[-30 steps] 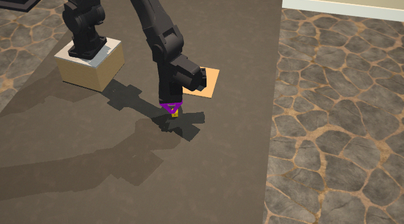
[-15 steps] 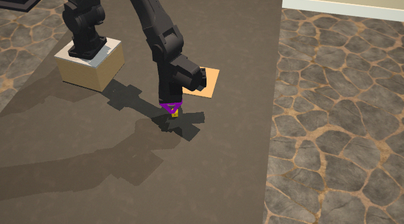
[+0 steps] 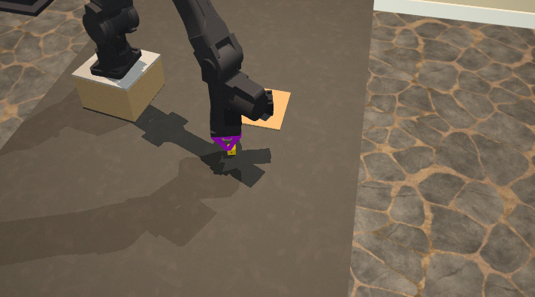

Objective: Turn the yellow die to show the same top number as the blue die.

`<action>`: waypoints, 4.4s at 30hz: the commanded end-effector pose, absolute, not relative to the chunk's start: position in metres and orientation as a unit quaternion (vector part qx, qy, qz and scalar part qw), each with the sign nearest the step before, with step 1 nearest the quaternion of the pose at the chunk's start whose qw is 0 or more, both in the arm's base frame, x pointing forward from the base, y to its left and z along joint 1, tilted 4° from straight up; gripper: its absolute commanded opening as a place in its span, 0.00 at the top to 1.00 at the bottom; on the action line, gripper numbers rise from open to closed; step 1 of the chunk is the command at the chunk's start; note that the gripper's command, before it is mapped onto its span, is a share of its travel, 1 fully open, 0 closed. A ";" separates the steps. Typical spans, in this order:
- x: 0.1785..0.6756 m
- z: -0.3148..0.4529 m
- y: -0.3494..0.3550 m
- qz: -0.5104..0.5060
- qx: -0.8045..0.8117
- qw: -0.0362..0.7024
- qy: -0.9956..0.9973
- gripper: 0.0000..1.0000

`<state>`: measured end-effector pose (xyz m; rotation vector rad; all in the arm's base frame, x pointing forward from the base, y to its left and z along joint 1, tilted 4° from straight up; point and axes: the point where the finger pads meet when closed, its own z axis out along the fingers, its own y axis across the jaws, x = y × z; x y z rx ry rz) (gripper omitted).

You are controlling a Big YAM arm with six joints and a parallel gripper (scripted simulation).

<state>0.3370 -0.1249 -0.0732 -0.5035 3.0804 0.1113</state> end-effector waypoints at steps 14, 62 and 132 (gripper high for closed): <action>0.344 -0.073 -0.125 0.032 -0.160 0.019 0.986 0.66; 0.347 -0.089 -0.124 0.029 -0.160 0.025 0.986 0.66; 0.360 0.023 -0.143 0.018 -0.163 0.040 0.986 0.85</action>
